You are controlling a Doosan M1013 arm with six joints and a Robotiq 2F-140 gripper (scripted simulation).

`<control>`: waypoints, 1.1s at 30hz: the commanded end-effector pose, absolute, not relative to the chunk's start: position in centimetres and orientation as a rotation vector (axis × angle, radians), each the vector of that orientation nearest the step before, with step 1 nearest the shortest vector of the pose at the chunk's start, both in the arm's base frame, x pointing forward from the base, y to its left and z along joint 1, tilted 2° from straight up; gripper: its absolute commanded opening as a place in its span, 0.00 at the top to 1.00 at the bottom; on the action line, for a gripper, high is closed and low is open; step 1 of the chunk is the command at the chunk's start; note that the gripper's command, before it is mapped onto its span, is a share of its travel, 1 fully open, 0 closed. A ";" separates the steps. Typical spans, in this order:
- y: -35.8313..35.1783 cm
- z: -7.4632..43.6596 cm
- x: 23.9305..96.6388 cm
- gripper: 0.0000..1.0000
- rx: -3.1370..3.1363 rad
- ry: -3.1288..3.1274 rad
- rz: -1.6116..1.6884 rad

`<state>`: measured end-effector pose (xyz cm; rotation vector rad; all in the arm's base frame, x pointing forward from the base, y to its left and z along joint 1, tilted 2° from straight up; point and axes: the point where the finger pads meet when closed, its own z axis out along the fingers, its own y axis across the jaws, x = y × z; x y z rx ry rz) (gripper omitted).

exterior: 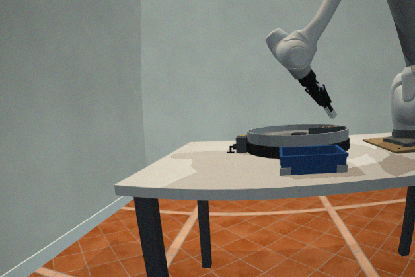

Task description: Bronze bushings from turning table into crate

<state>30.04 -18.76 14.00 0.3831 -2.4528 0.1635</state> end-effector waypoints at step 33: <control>-18.8 11.7 30.1 0.94 0.383 -2.453 0.163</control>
